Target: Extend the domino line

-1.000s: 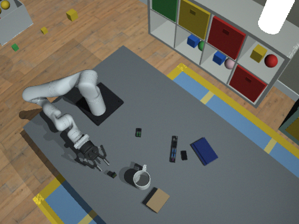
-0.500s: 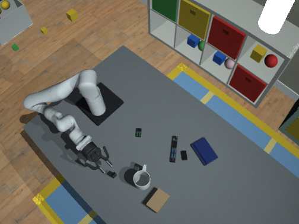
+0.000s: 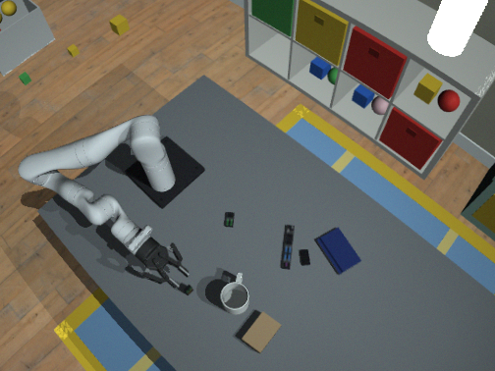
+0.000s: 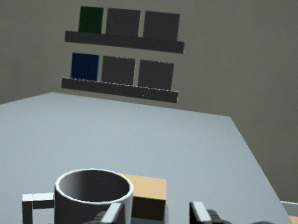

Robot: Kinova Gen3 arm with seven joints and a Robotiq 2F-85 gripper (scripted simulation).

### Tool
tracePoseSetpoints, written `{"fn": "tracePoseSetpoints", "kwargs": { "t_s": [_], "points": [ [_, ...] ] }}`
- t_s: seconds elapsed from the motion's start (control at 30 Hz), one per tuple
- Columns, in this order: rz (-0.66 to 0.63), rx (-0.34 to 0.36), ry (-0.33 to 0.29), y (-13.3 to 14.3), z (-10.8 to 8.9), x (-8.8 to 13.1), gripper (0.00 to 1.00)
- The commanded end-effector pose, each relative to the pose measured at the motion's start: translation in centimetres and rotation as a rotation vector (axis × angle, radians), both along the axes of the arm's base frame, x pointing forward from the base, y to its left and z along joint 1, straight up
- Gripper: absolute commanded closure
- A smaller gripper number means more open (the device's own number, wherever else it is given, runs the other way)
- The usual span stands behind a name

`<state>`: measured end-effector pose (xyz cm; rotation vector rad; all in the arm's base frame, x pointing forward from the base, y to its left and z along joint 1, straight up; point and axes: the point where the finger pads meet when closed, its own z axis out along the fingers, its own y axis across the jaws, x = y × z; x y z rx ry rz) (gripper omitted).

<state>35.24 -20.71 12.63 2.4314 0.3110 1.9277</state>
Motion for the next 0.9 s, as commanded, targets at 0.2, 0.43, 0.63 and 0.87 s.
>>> {"fn": "tracePoseSetpoints", "kwargs": {
  "t_s": [0.2, 0.43, 0.63, 0.87],
  "points": [
    [0.146, -0.134, 0.072, 0.11, -0.16, 0.05, 0.53],
    [0.251, -0.236, 0.12, 0.23, -0.12, 0.11, 0.53],
    [0.313, -0.295, 0.148, 0.32, -0.11, 0.15, 0.53],
    [0.422, -0.401, 0.199, 0.46, -0.09, 0.21, 0.53]
  ]
}}
